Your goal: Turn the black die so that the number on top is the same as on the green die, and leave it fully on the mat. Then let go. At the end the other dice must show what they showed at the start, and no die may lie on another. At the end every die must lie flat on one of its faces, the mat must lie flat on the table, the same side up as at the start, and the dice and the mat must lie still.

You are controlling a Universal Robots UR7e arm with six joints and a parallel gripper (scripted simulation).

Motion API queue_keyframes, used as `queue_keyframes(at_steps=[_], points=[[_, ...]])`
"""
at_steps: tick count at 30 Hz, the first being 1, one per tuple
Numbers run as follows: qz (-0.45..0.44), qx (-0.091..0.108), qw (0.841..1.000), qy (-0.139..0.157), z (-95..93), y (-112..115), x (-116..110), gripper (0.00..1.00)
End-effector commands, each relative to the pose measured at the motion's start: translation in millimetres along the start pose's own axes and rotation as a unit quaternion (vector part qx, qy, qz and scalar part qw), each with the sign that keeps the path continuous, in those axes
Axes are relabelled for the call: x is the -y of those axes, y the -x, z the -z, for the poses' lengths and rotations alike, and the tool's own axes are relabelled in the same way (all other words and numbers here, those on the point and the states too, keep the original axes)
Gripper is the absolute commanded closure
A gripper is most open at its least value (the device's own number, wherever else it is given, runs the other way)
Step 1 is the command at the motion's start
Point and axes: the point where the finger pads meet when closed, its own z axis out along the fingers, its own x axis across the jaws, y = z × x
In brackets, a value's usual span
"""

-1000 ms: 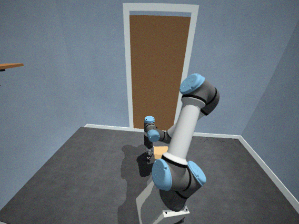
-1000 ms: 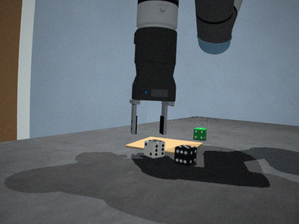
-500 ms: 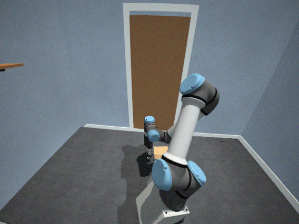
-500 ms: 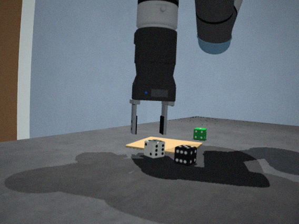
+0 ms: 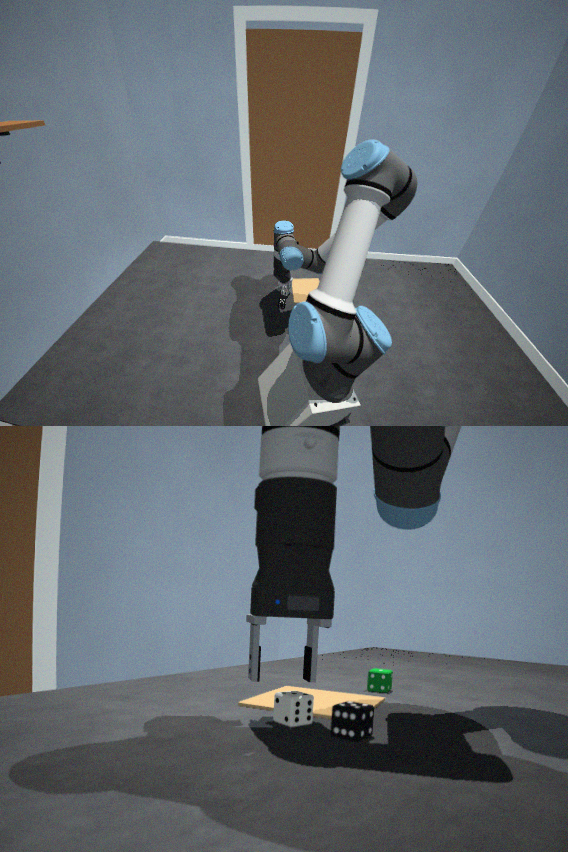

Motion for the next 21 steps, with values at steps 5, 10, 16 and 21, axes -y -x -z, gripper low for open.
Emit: queue_keyframes(at_steps=[5,10,16,21], points=[[0.0,0.001,1.0,0.0,0.4,-11,-14,0.0],[0.0,0.001,1.0,0.0,0.3,-27,-34,0.0],[0.0,0.001,1.0,0.0,0.3,-37,-48,0.0],[0.0,0.001,1.0,0.0,0.3,-42,-54,0.0]])
